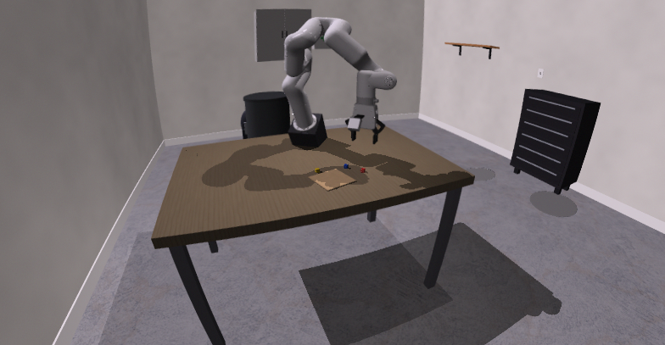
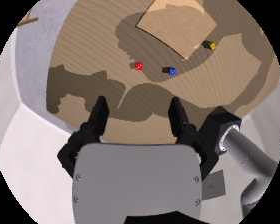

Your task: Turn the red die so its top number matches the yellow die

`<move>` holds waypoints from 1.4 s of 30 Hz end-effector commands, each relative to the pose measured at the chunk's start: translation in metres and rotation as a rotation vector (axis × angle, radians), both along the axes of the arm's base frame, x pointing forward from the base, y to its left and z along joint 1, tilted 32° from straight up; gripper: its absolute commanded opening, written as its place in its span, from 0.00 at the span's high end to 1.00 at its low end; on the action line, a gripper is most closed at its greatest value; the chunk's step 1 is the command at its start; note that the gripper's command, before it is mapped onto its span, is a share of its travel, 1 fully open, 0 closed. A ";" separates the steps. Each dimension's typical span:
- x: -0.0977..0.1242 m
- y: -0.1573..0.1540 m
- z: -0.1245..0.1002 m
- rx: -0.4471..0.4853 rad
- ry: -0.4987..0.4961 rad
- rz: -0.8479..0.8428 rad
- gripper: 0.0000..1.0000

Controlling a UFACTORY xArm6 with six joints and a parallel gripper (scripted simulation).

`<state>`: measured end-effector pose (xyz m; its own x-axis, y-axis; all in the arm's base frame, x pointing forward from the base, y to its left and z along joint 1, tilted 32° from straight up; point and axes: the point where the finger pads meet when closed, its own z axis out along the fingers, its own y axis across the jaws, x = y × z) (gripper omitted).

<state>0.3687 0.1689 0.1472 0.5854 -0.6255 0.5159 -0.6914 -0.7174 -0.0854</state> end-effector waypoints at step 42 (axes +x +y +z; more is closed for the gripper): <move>0.017 -0.006 -0.027 -0.406 0.288 0.813 0.00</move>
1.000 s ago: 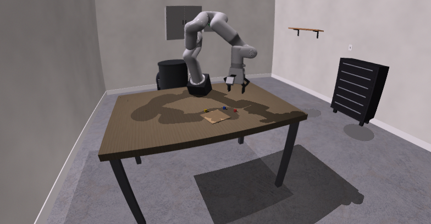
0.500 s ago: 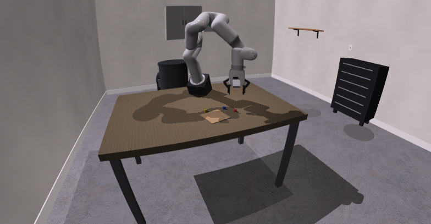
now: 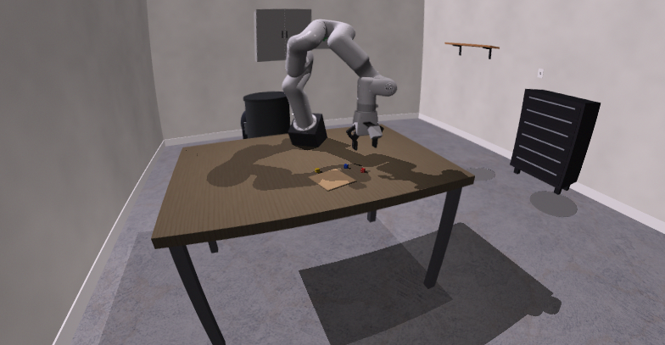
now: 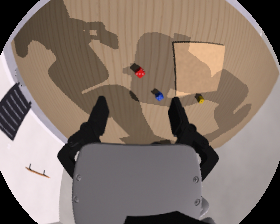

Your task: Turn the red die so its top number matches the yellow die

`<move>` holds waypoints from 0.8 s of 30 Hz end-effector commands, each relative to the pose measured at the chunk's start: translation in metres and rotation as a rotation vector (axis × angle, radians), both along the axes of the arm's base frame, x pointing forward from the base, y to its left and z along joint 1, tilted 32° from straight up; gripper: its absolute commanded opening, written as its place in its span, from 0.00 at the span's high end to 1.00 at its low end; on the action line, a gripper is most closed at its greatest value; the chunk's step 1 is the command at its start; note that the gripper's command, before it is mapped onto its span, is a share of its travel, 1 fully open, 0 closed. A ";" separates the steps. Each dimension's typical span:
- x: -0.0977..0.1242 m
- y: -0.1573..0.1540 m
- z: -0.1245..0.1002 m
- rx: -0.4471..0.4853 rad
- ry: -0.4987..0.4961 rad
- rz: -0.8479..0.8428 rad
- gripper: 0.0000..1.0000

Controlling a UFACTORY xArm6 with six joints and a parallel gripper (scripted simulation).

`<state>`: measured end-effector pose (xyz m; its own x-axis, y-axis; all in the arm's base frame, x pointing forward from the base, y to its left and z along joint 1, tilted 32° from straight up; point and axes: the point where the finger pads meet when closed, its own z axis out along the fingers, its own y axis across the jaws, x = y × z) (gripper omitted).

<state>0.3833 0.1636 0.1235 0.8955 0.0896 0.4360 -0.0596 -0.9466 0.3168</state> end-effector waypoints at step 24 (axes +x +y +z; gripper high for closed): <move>0.013 -0.005 -0.022 -0.321 0.248 0.638 0.00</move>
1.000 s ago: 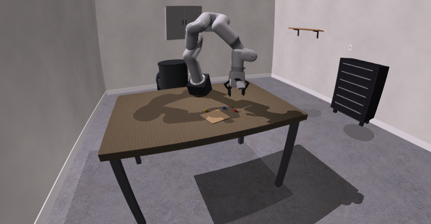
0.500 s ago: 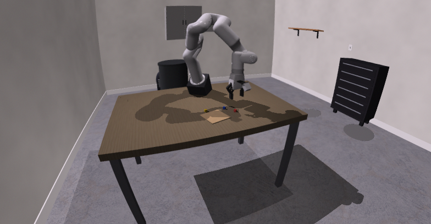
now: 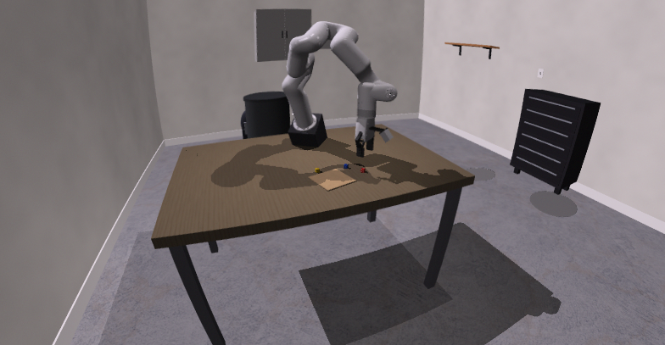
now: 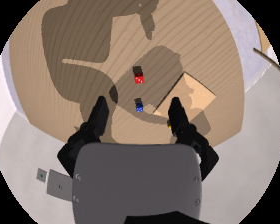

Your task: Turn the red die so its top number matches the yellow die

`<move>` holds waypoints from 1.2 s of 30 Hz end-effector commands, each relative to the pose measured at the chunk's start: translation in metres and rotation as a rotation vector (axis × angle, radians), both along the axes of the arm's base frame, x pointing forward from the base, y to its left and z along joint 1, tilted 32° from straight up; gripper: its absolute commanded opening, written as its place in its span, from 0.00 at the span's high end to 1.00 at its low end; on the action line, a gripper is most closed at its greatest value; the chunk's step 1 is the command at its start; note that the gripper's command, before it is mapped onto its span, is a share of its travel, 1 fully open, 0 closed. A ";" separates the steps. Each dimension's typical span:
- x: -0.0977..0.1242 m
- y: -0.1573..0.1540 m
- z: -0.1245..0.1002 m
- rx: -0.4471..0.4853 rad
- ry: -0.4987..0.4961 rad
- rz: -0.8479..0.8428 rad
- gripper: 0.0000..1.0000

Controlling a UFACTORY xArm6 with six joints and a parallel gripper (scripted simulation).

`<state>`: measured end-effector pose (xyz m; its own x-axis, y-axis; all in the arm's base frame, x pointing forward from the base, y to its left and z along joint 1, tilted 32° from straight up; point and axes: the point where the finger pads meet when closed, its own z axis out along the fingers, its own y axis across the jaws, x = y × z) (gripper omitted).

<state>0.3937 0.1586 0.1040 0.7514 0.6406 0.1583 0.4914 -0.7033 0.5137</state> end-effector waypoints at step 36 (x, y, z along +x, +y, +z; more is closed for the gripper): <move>0.002 0.000 -0.002 -0.047 0.053 0.099 0.69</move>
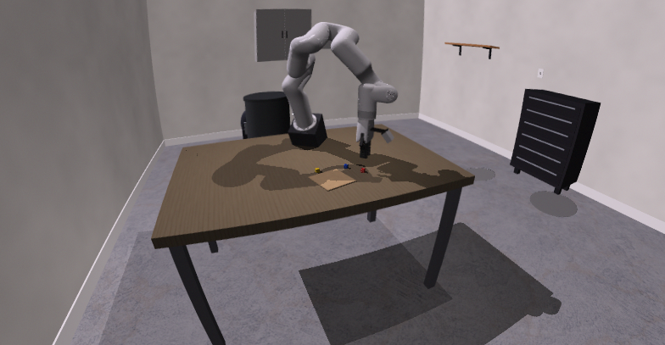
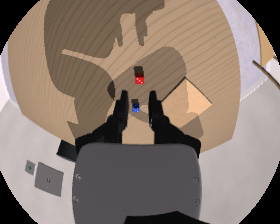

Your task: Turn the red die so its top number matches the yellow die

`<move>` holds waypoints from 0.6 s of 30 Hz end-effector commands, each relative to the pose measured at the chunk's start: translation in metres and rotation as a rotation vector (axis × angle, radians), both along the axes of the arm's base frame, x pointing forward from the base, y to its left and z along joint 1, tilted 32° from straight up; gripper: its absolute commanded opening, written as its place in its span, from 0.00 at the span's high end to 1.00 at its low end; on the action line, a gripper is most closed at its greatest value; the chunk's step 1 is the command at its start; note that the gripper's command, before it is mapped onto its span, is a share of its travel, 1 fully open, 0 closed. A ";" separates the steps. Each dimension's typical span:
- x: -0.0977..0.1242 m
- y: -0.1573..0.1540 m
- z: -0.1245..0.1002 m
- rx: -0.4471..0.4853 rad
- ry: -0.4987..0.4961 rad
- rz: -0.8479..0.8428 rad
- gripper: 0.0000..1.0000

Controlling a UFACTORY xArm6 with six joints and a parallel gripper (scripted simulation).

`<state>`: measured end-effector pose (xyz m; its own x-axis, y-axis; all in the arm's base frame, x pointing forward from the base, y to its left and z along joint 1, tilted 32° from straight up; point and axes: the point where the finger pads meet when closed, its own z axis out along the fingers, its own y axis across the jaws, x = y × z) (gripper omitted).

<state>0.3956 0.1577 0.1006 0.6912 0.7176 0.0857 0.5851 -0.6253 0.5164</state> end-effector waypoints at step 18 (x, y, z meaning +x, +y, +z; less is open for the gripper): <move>0.003 -0.001 -0.004 0.002 -0.001 0.001 0.69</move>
<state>0.3968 0.1569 0.0983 0.6912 0.7176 0.0855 0.5853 -0.6253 0.5162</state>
